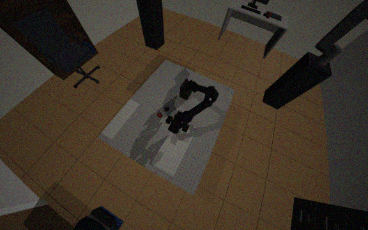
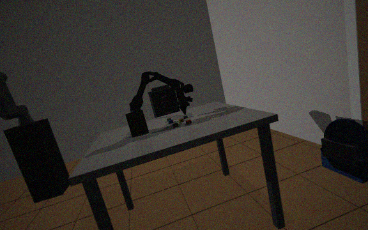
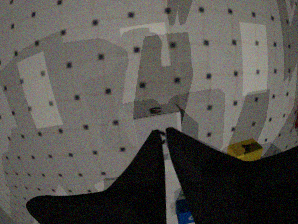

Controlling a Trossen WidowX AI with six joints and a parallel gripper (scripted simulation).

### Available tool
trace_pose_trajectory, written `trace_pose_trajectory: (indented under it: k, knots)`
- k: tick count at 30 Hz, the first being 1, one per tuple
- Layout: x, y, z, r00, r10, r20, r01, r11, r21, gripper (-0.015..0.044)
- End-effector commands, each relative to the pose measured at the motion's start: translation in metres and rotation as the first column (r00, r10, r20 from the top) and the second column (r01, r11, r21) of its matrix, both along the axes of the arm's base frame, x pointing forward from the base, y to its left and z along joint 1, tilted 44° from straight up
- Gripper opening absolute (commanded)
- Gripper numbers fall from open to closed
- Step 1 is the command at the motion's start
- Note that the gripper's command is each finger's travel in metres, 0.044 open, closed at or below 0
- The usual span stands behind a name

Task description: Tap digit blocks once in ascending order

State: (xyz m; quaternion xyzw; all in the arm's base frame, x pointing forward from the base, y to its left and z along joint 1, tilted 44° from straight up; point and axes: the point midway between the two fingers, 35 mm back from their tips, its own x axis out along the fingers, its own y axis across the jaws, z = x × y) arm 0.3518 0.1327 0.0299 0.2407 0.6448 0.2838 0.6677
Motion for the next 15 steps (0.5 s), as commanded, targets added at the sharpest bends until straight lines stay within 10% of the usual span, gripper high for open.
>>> trace_pose_trajectory:
  k: [1,15]
  knots:
    - [-0.003,0.007,-0.008,1.000,0.000,-0.013,0.000,1.000,0.002,0.0020]
    - [-0.003,-0.013,0.012,1.000,0.000,-0.013,0.000,1.000,0.001,0.0020]
